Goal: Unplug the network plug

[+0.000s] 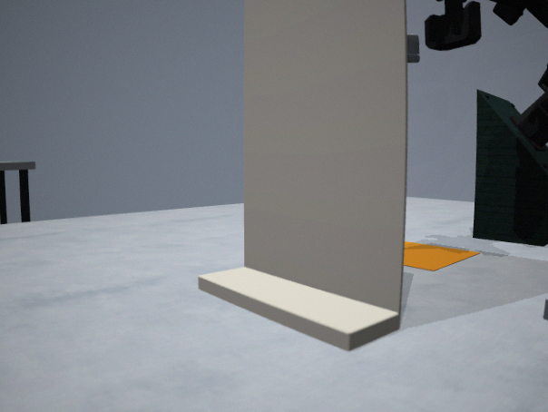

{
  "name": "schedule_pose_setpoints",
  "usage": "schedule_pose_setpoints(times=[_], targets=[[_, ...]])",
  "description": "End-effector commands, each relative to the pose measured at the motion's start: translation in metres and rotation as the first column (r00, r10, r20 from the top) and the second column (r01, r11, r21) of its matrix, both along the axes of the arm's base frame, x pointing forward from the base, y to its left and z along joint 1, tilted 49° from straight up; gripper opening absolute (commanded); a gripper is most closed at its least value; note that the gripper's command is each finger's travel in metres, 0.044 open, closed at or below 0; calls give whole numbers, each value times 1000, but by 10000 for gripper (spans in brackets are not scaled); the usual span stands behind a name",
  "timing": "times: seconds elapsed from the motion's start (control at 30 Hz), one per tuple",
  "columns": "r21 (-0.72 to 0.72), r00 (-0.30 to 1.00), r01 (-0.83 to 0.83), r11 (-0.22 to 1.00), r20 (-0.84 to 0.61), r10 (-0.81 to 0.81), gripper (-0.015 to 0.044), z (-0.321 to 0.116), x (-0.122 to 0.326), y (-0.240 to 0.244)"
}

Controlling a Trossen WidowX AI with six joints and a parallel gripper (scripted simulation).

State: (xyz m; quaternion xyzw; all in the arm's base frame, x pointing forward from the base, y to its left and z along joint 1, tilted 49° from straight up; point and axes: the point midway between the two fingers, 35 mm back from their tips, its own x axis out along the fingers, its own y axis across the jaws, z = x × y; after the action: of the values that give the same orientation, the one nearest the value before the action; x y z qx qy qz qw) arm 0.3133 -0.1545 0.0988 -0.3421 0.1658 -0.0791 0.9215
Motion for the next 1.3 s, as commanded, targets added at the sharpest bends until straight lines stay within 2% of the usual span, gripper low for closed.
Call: schedule_pose_setpoints(times=[0.0, 0.07, 0.37, 0.77, 0.93, 1.27], targets=[[-9, 1000, -6, 1000, 6, 6, 0, 7, -1, -4], [4, 1000, -17, 1000, -14, 17, 0, 1, -1, -1], [197, 948, -131, 972, -262, 181, 0, -74, -12, 44], [475, 747, -179, 862, -505, 433, 0, -150, -62, 115], [568, 647, -160, 807, -557, 520, 0, -169, -88, 140], [571, 643, -159, 805, -559, 524, 0, -171, -89, 142]])
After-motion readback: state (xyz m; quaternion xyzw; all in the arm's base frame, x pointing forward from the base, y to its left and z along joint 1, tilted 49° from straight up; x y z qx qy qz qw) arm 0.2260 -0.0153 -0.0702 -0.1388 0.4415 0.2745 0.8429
